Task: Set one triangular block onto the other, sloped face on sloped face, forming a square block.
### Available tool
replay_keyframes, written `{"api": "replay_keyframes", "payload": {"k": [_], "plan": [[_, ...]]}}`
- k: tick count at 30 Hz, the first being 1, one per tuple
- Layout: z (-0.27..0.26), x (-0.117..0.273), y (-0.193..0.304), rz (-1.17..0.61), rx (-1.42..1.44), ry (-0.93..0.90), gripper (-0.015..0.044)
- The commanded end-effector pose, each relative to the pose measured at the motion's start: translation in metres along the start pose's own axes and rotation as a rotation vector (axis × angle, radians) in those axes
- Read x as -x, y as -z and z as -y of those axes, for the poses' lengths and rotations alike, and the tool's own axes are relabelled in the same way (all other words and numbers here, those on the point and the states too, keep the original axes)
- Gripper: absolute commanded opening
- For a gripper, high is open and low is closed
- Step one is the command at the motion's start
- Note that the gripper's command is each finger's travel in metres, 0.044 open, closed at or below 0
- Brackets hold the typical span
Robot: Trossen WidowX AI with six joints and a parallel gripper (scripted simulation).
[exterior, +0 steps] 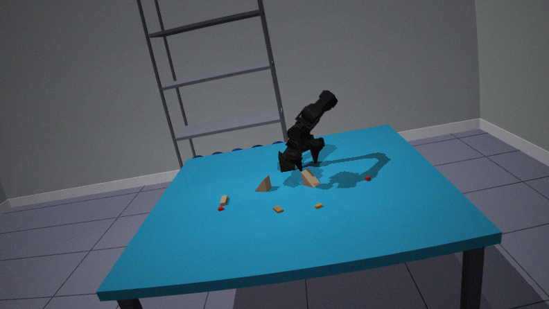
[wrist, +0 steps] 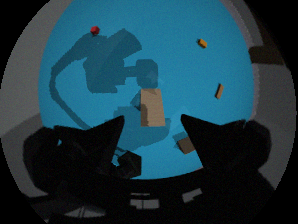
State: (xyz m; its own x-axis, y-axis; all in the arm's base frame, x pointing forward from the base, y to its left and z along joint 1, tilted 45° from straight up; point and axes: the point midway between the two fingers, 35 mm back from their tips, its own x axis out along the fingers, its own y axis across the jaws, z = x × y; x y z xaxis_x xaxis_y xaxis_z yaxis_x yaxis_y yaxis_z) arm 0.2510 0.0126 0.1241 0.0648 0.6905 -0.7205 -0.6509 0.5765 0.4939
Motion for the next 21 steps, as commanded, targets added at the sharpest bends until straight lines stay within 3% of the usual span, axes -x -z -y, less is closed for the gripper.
{"api": "replay_keyframes", "payload": {"k": [1, 21], "plan": [[0.000, -0.009, 0.000, 0.000, -0.006, -0.007, 0.0440], [0.003, -0.041, 0.001, 0.001, -0.006, -0.007, 0.0440]]}}
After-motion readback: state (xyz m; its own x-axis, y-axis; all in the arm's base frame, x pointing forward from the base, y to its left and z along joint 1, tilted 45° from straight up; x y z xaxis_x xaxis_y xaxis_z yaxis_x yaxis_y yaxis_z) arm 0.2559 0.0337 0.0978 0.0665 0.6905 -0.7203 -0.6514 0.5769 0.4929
